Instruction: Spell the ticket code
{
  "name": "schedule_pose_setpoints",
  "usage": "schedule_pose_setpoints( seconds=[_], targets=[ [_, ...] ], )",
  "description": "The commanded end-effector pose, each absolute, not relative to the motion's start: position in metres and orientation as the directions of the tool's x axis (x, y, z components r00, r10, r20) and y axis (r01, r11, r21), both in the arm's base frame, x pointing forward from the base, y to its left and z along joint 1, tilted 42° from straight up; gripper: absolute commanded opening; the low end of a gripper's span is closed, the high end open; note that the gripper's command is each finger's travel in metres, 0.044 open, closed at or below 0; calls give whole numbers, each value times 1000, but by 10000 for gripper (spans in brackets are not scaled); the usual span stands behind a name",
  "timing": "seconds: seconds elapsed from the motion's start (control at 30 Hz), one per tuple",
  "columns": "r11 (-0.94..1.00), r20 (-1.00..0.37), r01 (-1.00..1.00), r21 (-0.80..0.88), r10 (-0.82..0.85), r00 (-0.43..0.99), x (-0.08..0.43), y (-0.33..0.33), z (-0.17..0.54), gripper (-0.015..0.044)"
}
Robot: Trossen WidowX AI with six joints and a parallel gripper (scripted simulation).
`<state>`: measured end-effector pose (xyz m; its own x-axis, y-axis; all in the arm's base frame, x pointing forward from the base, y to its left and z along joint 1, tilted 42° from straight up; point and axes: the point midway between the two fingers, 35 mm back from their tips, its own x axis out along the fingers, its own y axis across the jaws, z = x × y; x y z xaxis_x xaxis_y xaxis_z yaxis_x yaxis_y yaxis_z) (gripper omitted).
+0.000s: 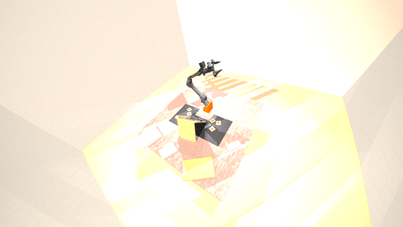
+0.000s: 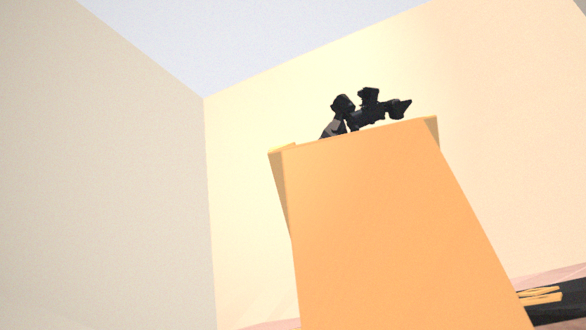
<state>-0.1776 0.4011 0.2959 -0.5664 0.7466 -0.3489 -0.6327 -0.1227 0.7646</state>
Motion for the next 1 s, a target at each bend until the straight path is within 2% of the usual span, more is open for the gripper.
schedule_pose_setpoints(
  seconds=[0.0, 0.23, 0.43, 0.7, 0.97],
  targets=[
    [-49, -394, -767, 640, 836, -382, -112, 394, 278, 440],
    [177, -475, -913, 368, 880, -21, -3, 360, 237, 440],
    [406, -528, -909, 96, 795, 299, 79, 308, 196, 440],
    [612, -563, -738, -284, 517, 645, 156, 211, 140, 440],
    [604, -548, -494, -626, 111, 829, 188, 100, 84, 440]
  ],
)
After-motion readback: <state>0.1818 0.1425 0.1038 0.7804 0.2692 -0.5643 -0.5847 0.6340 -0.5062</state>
